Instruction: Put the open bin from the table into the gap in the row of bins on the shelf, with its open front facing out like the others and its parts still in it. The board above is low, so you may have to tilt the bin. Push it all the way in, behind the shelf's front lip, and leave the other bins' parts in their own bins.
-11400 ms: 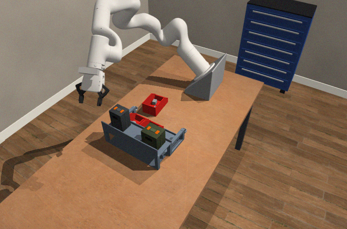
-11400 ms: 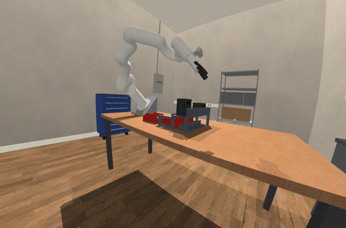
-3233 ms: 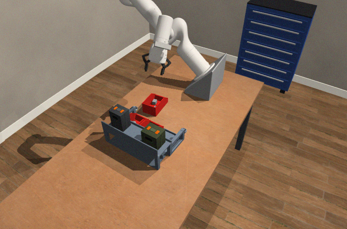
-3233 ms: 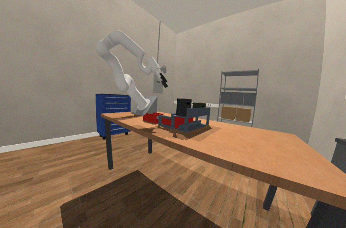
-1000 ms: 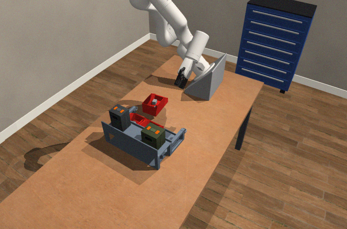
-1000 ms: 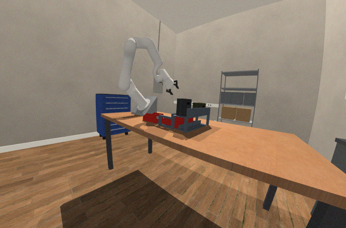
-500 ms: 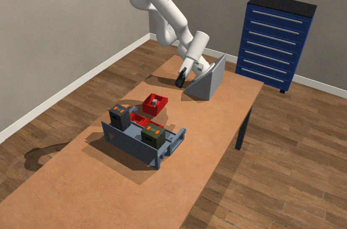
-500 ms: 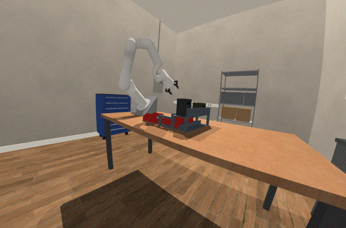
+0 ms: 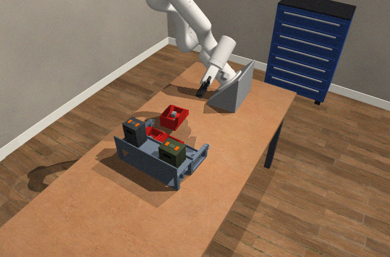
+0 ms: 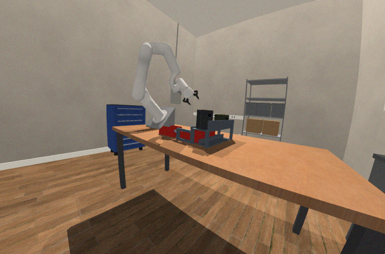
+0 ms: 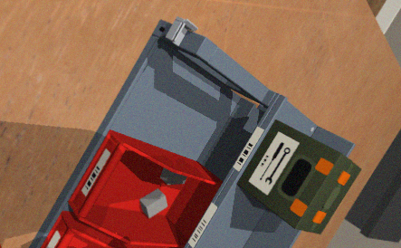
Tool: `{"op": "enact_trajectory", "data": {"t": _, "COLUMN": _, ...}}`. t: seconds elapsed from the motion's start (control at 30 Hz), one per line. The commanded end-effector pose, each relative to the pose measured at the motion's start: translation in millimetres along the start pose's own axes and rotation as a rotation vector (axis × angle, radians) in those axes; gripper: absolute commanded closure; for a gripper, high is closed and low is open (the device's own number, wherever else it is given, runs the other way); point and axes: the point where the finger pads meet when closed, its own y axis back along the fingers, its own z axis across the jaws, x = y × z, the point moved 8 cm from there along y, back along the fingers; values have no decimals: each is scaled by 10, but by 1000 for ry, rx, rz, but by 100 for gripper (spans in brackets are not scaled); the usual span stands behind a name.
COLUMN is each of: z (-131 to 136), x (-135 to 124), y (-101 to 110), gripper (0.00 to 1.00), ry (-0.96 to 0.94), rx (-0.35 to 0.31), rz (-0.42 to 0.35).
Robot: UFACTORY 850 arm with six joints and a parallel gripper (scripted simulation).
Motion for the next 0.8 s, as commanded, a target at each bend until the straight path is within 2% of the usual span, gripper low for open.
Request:
{"op": "enact_trajectory", "data": {"t": 0.0, "z": -15, "x": -1, "y": 2, "gripper": 0, "ry": 144, "rx": -24, "rz": -21}}
{"op": "enact_trajectory", "data": {"t": 0.07, "z": -32, "x": -2, "y": 2, "gripper": 0, "ry": 246, "rx": -39, "rz": -36}}
{"op": "enact_trajectory", "data": {"t": 0.47, "z": -32, "x": -2, "y": 2, "gripper": 0, "ry": 246, "rx": -39, "rz": -36}}
{"op": "enact_trajectory", "data": {"t": 0.63, "z": -75, "x": 1, "y": -1, "gripper": 0, "ry": 497, "rx": -79, "rz": -73}}
{"op": "enact_trajectory", "data": {"t": 0.77, "z": -75, "x": 1, "y": -1, "gripper": 0, "ry": 497, "rx": -79, "rz": -73}}
